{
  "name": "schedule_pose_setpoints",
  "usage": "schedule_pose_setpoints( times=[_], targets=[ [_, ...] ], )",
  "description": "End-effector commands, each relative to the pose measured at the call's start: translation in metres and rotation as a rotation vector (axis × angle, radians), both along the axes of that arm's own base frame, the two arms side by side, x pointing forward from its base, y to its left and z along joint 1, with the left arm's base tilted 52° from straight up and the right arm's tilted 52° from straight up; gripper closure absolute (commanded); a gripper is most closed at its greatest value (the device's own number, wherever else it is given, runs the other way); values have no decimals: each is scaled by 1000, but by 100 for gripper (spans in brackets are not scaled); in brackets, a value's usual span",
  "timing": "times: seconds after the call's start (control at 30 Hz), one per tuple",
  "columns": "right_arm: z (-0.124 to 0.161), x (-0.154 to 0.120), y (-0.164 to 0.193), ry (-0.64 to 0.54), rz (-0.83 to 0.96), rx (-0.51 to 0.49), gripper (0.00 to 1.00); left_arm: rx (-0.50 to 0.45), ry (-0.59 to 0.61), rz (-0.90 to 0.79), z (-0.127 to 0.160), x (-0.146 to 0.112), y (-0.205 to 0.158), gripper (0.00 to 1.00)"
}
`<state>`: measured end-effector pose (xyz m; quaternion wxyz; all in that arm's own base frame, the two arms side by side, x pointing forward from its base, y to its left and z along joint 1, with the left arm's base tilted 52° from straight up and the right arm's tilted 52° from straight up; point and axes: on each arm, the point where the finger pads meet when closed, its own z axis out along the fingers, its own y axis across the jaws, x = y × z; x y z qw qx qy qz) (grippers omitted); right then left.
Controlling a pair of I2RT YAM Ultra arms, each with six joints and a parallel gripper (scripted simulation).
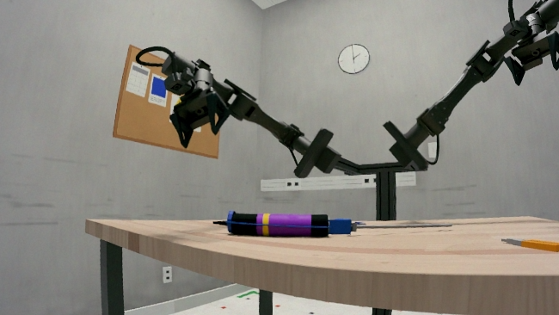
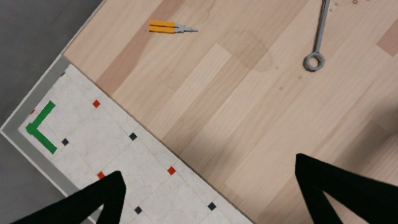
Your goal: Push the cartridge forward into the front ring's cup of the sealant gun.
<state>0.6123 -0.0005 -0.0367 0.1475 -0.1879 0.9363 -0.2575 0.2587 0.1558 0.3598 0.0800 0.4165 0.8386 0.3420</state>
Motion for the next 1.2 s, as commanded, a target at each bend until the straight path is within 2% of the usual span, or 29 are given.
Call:
schedule_pose_setpoints(
  times=[0.0, 0.3, 0.33, 0.43, 0.67, 0.73, 0.87, 0.9, 1.17],
  targets=[
    [15, 6, 27, -32, 48, 14, 27, -2, -25, -20, 7, 0, -7, 0],
    [15, 6, 27, -32, 48, 14, 27, -2, -25, -20, 7, 0, -7, 0],
    [6, 2, 23, -15, 32, 5, 27, -3, -36, -17, 7, 0, -7, 0],
    [-24, -11, 22, 8, -33, 5, 27, -29, -117, 3, 9, 10, -11, 0],
    [-5, -11, 21, -150, -241, 49, 27, -134, -357, 63, 17, 43, -24, 0],
    [-11, -15, 19, -165, -291, 54, 27, -163, -410, 73, 19, 50, -28, 0],
    [-14, -18, 18, -173, -315, 55, 27, -179, -432, 77, 18, 53, -31, 0],
    [-22, -22, 17, -167, -332, 52, 27, -188, -450, 81, 18, 55, -32, 0],
    [-38, -41, 13, -255, -515, 66, 27, -327, -654, 102, 27, 78, -53, 0]
  ],
)
